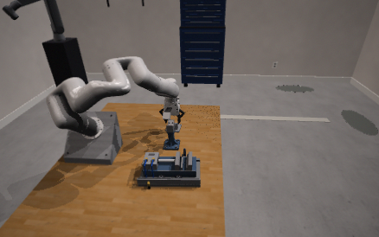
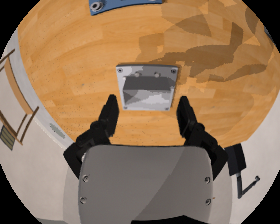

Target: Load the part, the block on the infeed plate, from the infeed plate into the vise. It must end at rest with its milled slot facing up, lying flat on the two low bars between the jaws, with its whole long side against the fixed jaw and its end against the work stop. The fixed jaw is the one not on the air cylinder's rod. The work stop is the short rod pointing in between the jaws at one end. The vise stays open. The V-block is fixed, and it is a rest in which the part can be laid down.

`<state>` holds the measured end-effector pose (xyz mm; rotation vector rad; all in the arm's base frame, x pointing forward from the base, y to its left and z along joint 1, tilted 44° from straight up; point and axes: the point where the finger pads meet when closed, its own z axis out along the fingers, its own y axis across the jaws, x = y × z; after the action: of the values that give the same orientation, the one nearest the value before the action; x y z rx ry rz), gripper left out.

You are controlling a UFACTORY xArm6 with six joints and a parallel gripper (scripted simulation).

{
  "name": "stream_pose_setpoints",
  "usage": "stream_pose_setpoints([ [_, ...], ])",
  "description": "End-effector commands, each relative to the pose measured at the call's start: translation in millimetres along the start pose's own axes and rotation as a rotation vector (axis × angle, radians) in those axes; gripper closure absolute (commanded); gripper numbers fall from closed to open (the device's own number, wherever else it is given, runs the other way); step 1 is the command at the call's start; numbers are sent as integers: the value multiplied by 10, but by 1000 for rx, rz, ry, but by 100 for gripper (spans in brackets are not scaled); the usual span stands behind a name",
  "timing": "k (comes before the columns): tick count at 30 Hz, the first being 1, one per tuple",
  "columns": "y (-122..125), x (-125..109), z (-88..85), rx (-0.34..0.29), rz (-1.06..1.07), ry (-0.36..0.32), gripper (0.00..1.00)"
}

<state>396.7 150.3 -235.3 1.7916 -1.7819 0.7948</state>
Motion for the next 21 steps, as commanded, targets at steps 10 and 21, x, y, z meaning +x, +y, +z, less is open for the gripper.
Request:
stream_pose_setpoints([
  [10,-18,-10,149,3,1,-3,11],
  [21,-19,-10,226,3,1,-3,11],
])
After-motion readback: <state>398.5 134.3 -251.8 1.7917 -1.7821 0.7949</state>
